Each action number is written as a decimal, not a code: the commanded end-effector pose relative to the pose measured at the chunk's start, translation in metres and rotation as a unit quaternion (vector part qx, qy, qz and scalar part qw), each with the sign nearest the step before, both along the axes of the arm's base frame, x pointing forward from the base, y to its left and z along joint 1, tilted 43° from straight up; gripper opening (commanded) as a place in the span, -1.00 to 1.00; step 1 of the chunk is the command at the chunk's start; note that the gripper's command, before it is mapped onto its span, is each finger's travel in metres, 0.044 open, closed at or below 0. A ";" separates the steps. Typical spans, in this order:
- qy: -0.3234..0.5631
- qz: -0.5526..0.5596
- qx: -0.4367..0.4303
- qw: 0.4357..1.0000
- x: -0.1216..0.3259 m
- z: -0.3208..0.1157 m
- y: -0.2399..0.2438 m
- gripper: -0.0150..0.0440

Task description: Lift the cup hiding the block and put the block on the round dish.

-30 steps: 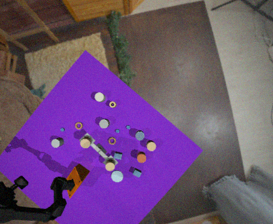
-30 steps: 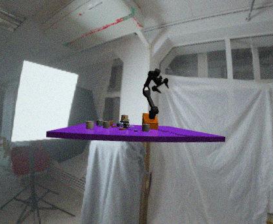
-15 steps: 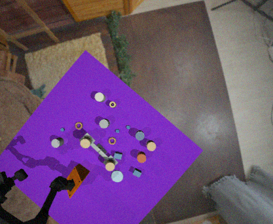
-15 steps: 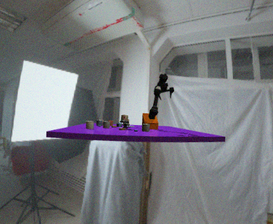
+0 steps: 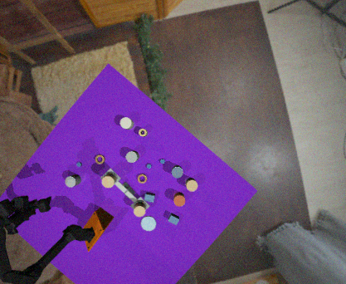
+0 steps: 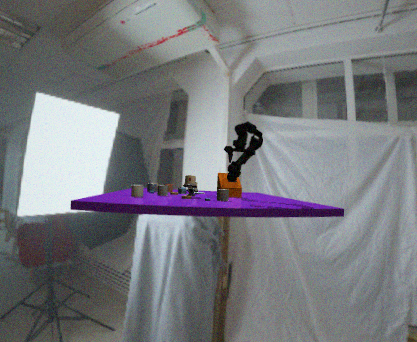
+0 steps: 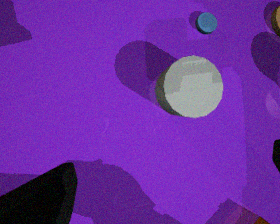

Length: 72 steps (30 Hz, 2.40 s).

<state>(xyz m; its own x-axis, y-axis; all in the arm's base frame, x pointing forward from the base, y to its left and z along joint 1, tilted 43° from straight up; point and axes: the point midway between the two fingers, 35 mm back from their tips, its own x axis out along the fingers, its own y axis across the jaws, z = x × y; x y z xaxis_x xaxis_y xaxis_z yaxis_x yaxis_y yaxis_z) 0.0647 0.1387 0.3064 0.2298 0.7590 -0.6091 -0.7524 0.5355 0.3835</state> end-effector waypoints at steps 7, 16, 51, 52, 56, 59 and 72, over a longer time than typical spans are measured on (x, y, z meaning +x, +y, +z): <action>0.052 -0.114 -0.032 0.992 0.075 -0.050 -0.015 1.00; 0.111 -0.234 -0.023 0.966 0.125 -0.100 -0.066 1.00; 0.133 -0.431 0.064 0.890 0.131 -0.214 -0.235 1.00; 0.130 -0.420 0.057 0.896 0.133 -0.216 -0.237 1.00; 0.115 -0.372 0.027 0.921 0.141 -0.222 -0.244 1.00; 0.104 -0.334 0.007 0.937 0.147 -0.229 -0.249 1.00; 0.045 -0.150 -0.065 0.985 0.174 -0.267 -0.266 1.00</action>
